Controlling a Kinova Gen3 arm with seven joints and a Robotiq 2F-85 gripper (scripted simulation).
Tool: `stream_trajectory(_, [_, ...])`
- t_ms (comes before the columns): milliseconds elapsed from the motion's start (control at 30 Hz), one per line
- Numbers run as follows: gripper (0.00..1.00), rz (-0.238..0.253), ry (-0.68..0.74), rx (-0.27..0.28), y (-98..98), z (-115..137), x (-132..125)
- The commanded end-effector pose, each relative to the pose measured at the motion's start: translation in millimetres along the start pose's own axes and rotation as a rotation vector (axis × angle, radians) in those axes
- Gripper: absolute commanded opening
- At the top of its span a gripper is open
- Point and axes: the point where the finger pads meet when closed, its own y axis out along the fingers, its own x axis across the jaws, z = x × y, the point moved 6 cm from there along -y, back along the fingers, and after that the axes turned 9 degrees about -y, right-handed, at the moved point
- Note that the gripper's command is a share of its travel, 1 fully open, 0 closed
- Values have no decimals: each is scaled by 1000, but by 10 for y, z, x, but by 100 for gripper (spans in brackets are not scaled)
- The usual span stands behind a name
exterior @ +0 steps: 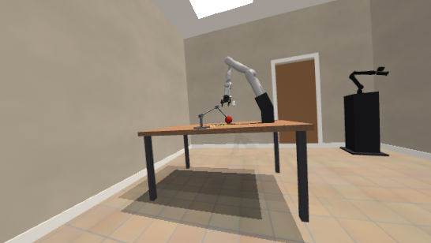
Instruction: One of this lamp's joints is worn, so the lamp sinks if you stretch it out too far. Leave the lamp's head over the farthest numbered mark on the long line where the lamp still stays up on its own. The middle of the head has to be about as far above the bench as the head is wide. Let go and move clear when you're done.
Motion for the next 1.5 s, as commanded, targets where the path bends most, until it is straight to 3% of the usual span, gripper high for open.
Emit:
stream_trajectory(0, [100,-9,12,-6,50,25,42])
stream_trajectory(433, [100,-22,20,-15,121,39,87])
stream_trajectory(1467, [100,-16,10,-10,847,10,61])
